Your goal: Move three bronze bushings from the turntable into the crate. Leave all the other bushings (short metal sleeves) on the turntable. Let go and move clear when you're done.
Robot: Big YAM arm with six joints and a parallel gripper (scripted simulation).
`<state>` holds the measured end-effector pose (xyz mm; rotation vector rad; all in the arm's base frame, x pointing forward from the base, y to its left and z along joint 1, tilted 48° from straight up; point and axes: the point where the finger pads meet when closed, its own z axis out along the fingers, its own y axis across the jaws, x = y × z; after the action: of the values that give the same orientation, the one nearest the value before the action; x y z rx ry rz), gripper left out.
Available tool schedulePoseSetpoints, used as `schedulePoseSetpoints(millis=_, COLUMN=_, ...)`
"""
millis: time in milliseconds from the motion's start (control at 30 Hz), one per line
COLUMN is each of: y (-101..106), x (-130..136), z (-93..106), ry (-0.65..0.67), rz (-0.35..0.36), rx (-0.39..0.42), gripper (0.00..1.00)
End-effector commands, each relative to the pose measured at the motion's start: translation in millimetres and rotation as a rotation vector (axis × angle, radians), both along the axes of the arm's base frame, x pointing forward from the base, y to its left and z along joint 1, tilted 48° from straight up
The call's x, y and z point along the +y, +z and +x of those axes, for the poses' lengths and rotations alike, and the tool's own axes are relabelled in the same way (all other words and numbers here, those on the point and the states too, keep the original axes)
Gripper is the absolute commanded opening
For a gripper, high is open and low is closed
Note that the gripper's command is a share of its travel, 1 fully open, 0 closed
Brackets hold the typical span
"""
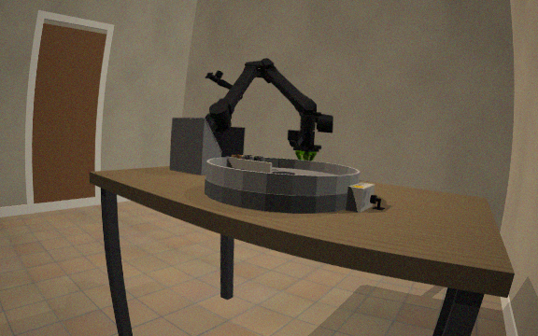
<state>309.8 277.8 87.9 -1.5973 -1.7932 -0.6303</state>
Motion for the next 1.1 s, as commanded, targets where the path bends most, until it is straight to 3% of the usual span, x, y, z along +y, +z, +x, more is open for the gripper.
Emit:
schedulePoseSetpoints(millis=0, y=19.5, x=-5.0, z=15.9, ry=-0.012, rz=0.017, rx=-0.043, gripper=0.16)
schedulePoseSetpoints(millis=200, y=28.7, x=-13.4, z=18.1, ry=-0.012, rz=0.019, rx=-0.045, gripper=0.16)
schedulePoseSetpoints(millis=633, y=69.0, x=-56.1, z=26.3, ry=-0.012, rz=0.016, rx=-0.051, gripper=0.16)
schedulePoseSetpoints(millis=767, y=69.4, x=-60.4, z=27.4, ry=-0.012, rz=0.013, rx=-0.041, gripper=0.16)
schedulePoseSetpoints(millis=800, y=59.9, x=-53.3, z=12.4, ry=0.022, rz=0.005, rx=-0.012, gripper=0.16)
schedulePoseSetpoints(millis=900, y=75.8, x=-65.6, z=28.2, ry=-0.012, rz=0.013, rx=-0.048, gripper=0.16)
schedulePoseSetpoints(millis=1067, y=70.7, x=-59.9, z=17.7, ry=0.012, rz=0.010, rx=-0.035, gripper=0.16)
